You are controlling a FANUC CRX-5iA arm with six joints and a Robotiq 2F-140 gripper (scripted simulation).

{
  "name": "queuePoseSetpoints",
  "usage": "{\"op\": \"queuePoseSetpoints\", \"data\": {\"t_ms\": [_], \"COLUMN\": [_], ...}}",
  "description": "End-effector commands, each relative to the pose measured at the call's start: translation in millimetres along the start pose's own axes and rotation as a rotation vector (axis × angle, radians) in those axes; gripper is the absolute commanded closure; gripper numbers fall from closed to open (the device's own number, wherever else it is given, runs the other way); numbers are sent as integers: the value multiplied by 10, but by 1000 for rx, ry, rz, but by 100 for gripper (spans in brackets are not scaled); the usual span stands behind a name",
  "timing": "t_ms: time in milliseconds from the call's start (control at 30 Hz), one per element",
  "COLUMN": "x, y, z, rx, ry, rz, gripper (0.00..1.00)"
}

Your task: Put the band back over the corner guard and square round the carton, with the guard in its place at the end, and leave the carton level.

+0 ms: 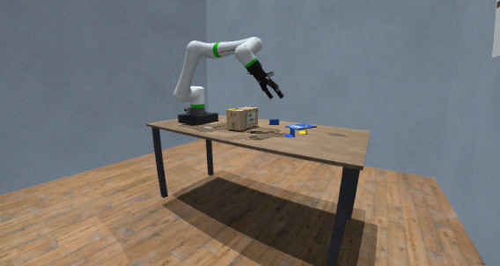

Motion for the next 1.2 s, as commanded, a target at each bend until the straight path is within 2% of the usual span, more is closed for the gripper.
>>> {"op": "queuePoseSetpoints", "data": {"t_ms": [0,633,767,1033,1100,1133,1167], "x": [8,-42,-405,-873,-873,-1044,-1089], "y": [-9,-3,55,166,166,218,233], "z": [-12,-22,-117,-281,-281,-354,-375], "rx": [1,-8,-80,-187,-187,-230,-242], "ry": [2,-5,-47,-83,-83,-90,-91], "rz": [-1,14,128,279,279,336,351], "gripper": [0,0,0,0,0,0,0]}}
Point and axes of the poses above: the point where the finger pads meet when closed, its own z axis out along the fingers, its own x axis across the jaws, y = z × x, the point moved 1 cm from there along -z, back along the fingers, and after that the axes turned 12 degrees about -z, right-handed, at the moved point
